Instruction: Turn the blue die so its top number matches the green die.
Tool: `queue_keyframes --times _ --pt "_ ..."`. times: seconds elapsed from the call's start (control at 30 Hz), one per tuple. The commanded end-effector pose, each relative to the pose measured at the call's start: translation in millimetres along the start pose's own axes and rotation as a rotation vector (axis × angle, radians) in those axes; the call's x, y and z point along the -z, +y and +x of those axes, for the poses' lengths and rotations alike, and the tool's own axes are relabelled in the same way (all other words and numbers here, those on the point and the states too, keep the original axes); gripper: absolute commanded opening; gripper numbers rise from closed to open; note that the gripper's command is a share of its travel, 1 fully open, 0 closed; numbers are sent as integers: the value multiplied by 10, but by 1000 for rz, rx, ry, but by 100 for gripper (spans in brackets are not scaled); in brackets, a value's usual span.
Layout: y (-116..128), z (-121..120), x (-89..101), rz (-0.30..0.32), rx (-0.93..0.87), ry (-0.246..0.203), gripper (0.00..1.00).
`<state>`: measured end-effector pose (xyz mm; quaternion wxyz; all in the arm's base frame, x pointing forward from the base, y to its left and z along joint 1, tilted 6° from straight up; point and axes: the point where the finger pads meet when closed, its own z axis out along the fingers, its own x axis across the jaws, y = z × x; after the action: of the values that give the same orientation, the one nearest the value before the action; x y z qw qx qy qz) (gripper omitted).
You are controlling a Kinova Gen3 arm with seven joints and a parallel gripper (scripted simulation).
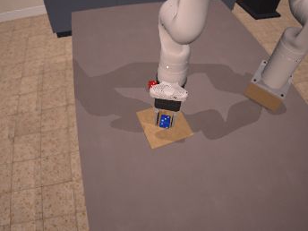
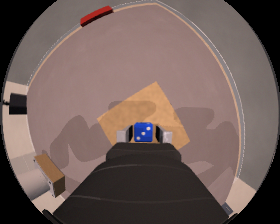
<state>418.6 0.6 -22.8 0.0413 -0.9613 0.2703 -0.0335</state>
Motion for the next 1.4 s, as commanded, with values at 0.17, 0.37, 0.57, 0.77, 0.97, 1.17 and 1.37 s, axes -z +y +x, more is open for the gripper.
queue_keyframes --times 0.17,0.37,0.57,0.77,0.97,1.17,1.37 --pt "-4 13 -25 0 14 5 87" --pt "-4 13 -25 0 14 5 87" --pt "-4 13 -25 0 14 5 87" --pt "-4 13 -25 0 14 5 87" --pt "-4 13 -25 0 14 5 87" --pt "-4 13 -25 0 14 5 87" --pt "-4 13 -25 0 14 5 57"
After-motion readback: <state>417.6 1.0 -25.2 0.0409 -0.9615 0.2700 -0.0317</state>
